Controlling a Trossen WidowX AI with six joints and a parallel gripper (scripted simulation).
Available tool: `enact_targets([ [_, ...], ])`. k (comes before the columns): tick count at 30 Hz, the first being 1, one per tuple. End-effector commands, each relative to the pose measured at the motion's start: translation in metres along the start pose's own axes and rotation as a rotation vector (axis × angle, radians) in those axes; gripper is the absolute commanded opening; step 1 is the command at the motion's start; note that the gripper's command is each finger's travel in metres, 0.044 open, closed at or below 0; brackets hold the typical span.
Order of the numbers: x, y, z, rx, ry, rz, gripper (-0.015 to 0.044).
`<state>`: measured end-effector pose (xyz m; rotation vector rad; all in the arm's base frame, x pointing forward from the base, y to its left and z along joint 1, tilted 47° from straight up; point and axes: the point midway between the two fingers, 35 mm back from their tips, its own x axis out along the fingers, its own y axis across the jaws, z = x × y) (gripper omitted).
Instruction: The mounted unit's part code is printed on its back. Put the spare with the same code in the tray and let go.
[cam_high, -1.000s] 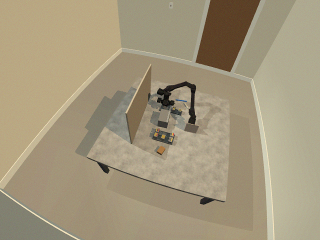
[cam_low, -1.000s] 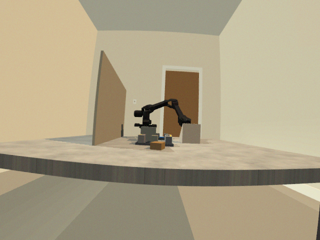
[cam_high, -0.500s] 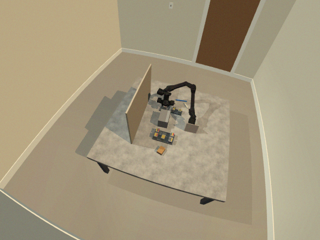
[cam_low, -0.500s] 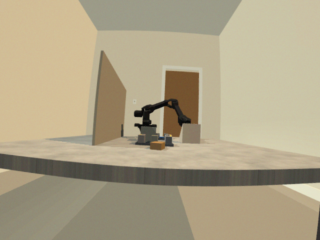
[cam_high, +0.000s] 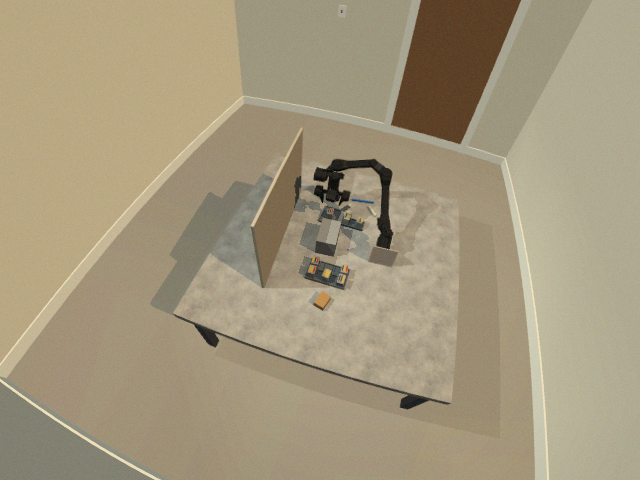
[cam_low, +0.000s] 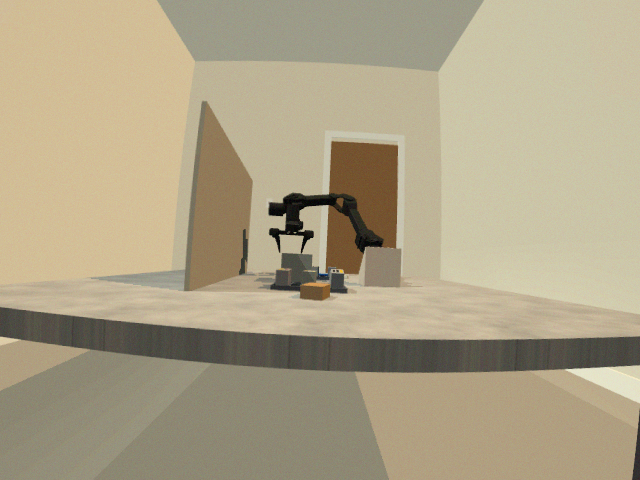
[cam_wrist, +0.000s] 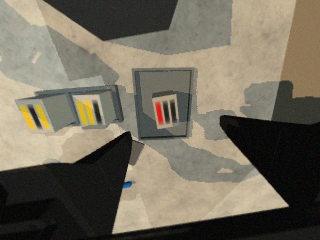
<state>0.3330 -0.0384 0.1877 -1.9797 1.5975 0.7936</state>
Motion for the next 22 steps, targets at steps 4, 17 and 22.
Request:
enact_targets([
  [4,-0.0298,0.0043,-0.0018,0.003,0.009,0.006,0.044],
  [17,-0.0251,0.002,0.0001,-0.002,0.003,-0.007,0.044],
  [22,-0.0251,0.002,0.0001,-0.002,0.003,-0.007,0.044],
])
